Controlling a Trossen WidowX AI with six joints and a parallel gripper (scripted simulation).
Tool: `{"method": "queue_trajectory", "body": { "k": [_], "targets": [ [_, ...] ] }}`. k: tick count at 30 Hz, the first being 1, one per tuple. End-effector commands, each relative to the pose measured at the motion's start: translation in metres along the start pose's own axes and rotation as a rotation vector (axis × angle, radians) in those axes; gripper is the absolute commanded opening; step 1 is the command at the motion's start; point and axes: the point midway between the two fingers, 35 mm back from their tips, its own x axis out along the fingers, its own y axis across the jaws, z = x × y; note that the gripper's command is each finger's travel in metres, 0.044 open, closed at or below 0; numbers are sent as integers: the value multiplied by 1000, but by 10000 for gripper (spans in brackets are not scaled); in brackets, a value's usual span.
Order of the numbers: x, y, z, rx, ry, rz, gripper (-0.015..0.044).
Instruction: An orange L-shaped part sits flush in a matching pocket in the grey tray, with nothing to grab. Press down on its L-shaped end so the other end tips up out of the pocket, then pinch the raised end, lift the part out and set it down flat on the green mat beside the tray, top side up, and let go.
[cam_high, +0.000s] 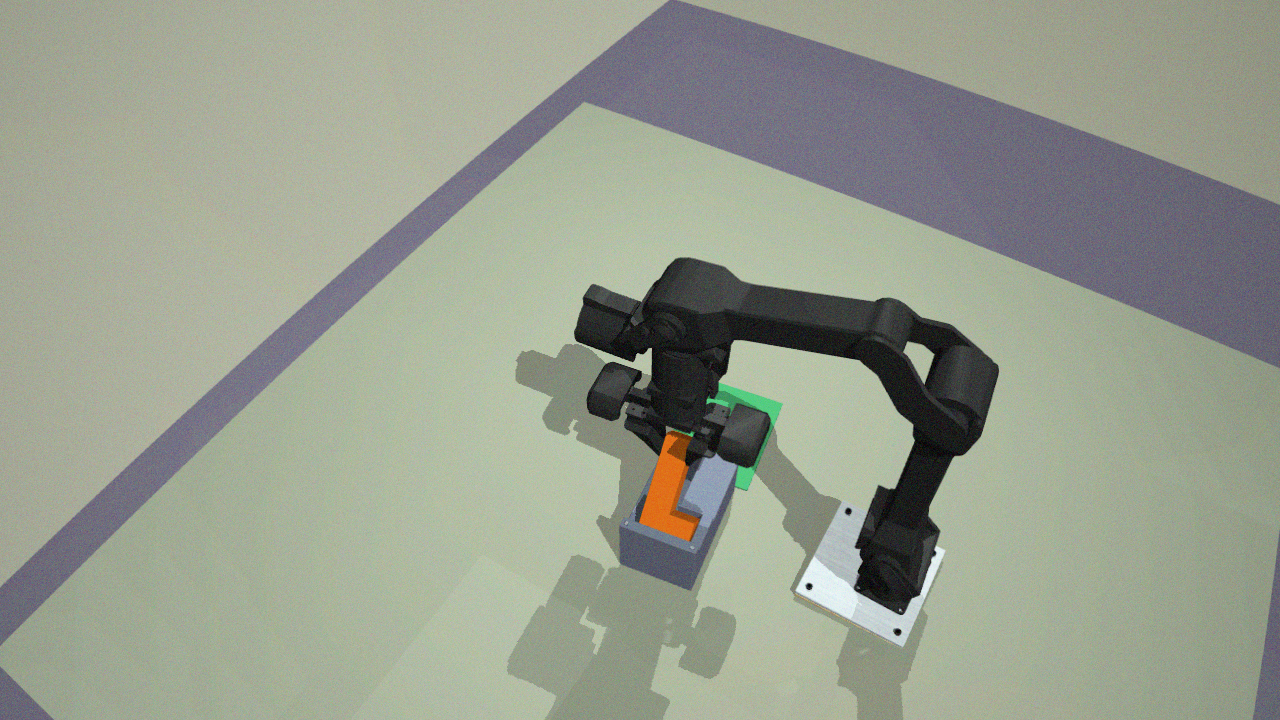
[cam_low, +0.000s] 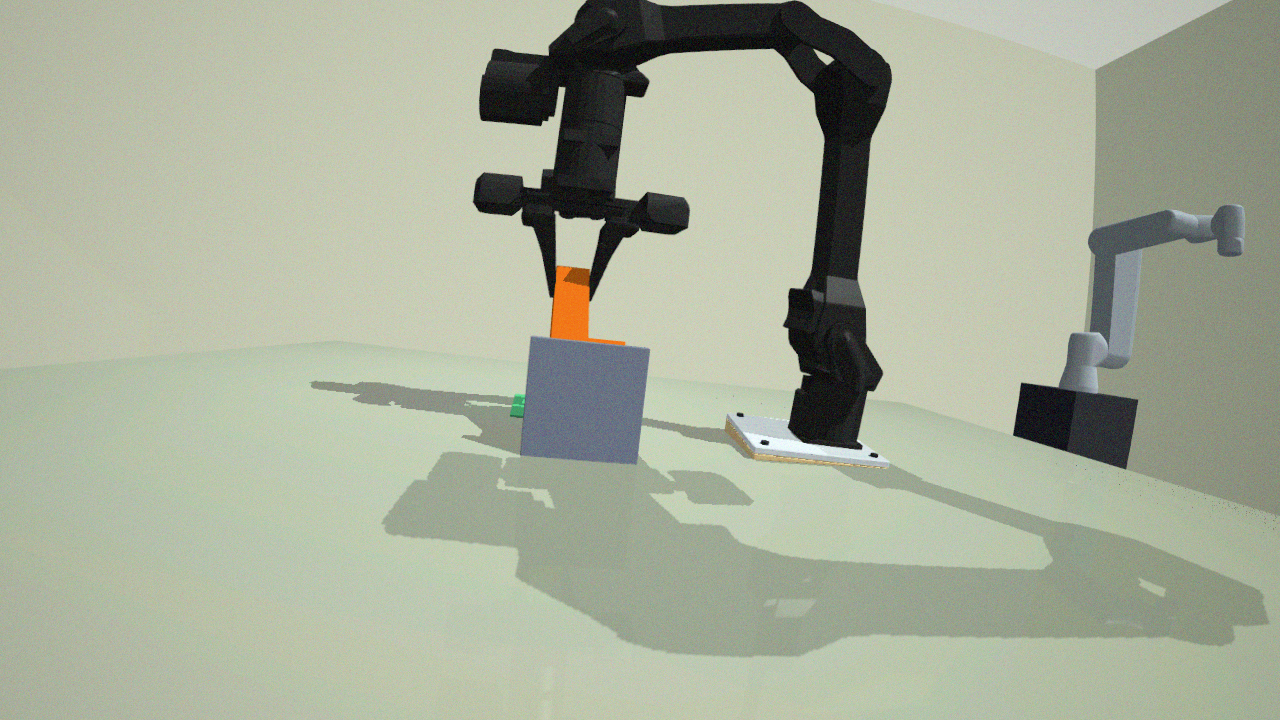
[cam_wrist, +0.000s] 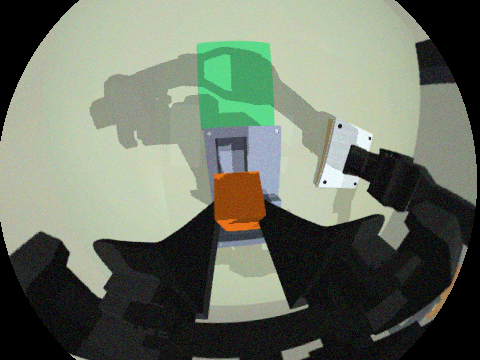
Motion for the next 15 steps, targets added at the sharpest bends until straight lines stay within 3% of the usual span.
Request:
{"method": "queue_trajectory", "body": {
  "k": [1,15],
  "targets": [
    [-7,1,-1,-4,6,4,0],
    [-29,1,-1,-4,5,4,0]
  ]
}}
